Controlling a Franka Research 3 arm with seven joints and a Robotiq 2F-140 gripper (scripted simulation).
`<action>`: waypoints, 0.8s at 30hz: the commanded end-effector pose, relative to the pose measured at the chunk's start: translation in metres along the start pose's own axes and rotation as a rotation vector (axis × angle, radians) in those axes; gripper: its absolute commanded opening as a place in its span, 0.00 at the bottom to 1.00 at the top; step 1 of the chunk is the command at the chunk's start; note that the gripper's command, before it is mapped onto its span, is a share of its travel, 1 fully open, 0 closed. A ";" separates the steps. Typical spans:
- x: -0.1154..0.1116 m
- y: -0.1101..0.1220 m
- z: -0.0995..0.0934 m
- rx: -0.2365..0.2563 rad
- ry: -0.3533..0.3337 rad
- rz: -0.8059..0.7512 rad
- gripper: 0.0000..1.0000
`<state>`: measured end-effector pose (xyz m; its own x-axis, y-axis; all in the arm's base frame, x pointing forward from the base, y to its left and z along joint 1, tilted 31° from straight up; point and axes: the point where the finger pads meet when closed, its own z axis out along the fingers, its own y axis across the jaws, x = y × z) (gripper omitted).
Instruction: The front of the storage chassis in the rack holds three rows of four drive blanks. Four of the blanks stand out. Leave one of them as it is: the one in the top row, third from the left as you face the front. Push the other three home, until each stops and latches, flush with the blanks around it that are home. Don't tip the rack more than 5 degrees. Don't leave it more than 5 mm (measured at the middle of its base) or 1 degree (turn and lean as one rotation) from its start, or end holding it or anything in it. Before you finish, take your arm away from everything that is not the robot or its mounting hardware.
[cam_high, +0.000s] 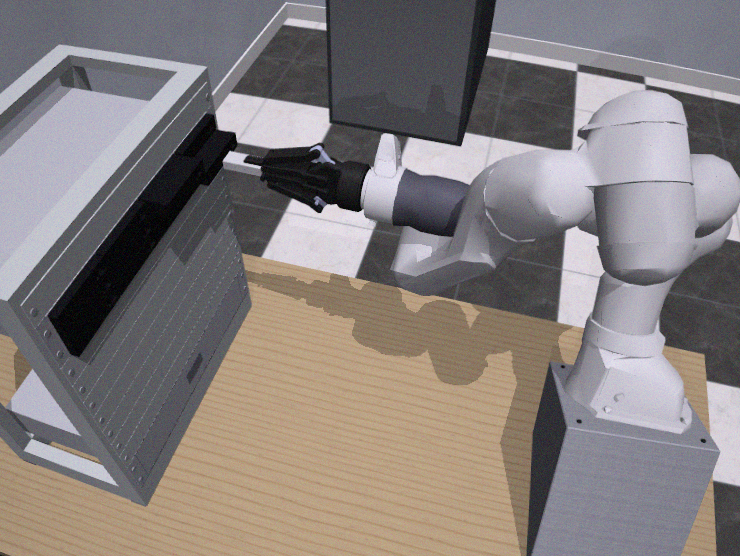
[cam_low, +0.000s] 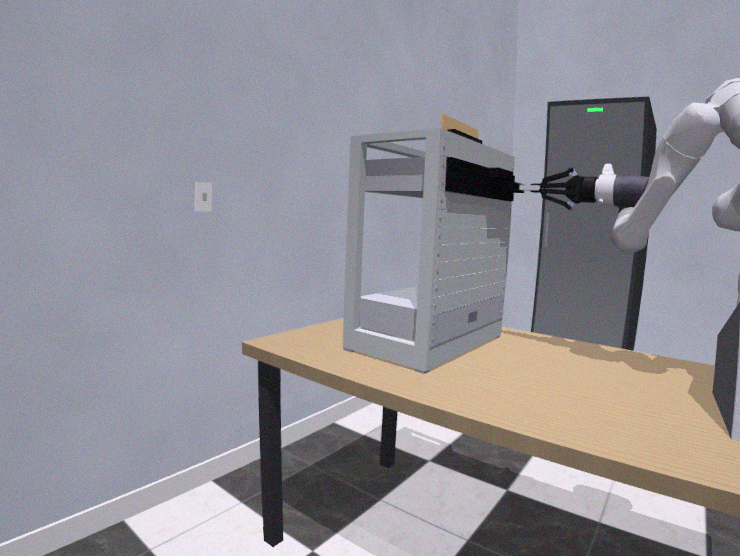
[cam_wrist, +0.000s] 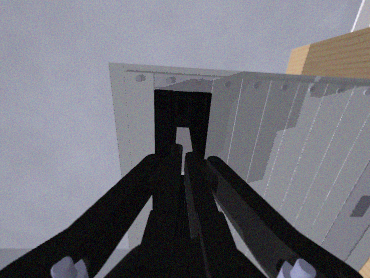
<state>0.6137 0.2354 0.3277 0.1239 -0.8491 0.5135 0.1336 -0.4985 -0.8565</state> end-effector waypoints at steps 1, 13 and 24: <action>-0.002 0.000 0.000 0.001 -0.001 -0.002 0.00; -0.002 0.000 0.001 0.001 -0.001 -0.002 0.00; -0.002 -0.001 0.010 0.001 -0.001 -0.002 0.00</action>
<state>0.6208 0.2401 0.3296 0.1267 -0.8504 0.5106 0.1386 -0.4945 -0.8581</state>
